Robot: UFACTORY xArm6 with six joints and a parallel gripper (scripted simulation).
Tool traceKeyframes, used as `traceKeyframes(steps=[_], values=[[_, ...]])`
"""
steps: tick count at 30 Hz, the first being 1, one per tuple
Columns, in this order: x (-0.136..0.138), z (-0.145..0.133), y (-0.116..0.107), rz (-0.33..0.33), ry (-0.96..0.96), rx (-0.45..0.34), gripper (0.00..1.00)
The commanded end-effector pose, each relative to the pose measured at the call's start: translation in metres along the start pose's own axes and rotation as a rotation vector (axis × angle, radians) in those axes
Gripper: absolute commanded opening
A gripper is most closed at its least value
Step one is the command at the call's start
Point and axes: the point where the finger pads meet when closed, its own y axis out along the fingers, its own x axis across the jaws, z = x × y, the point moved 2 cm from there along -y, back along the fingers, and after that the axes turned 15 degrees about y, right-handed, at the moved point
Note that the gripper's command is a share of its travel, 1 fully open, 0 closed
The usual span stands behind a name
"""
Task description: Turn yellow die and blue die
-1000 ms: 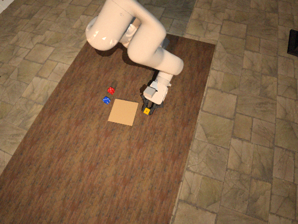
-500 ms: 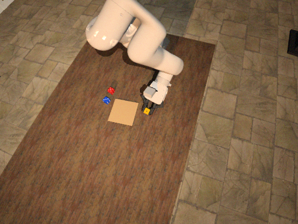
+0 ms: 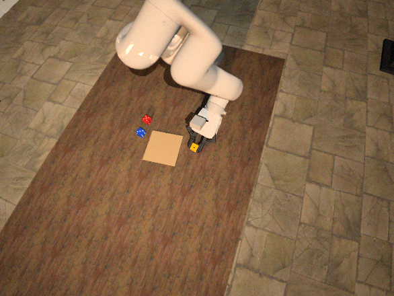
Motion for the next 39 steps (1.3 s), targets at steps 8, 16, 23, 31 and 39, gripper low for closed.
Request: traceKeyframes(steps=[8,16,23,31,39], values=[[0.0011,-0.0057,0.0033,0.001,0.001,0.001,0.27],[0.0012,-0.006,0.0034,0.001,0.001,0.001,0.27],[0.0012,-0.006,0.0034,0.001,0.001,0.001,0.27],[0.0012,-0.006,0.0034,0.001,0.001,0.001,0.27],[0.0012,-0.006,0.0034,0.001,0.001,0.001,0.27]])
